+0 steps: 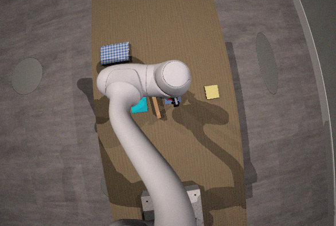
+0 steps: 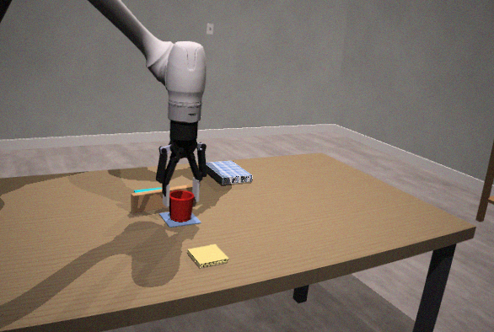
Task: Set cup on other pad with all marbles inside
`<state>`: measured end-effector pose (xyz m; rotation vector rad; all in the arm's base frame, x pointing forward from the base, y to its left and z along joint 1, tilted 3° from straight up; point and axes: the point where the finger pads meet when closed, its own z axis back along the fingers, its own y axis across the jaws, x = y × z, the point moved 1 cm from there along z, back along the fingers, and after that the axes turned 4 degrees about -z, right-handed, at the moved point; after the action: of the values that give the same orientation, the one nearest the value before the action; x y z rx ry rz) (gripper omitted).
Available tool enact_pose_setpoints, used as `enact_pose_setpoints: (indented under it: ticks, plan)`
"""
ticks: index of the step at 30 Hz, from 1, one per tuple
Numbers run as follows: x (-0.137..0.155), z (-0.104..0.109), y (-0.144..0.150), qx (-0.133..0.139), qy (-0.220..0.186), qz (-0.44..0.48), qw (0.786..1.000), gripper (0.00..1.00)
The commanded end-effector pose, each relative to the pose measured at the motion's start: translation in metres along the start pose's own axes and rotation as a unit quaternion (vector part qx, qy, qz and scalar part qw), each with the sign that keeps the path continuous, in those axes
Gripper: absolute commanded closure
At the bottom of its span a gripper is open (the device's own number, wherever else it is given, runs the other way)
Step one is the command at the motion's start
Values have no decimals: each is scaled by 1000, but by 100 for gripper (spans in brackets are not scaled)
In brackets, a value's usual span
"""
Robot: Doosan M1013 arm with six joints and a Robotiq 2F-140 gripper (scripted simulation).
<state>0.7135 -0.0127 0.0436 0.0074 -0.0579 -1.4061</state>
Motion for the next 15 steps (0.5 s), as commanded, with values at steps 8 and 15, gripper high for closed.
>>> enact_pose_setpoints:
  ticks: [8,15]
  plan:
    - [0,-29,0,0,0,0,1000,41]
    - [0,-36,0,0,0,0,1000,41]
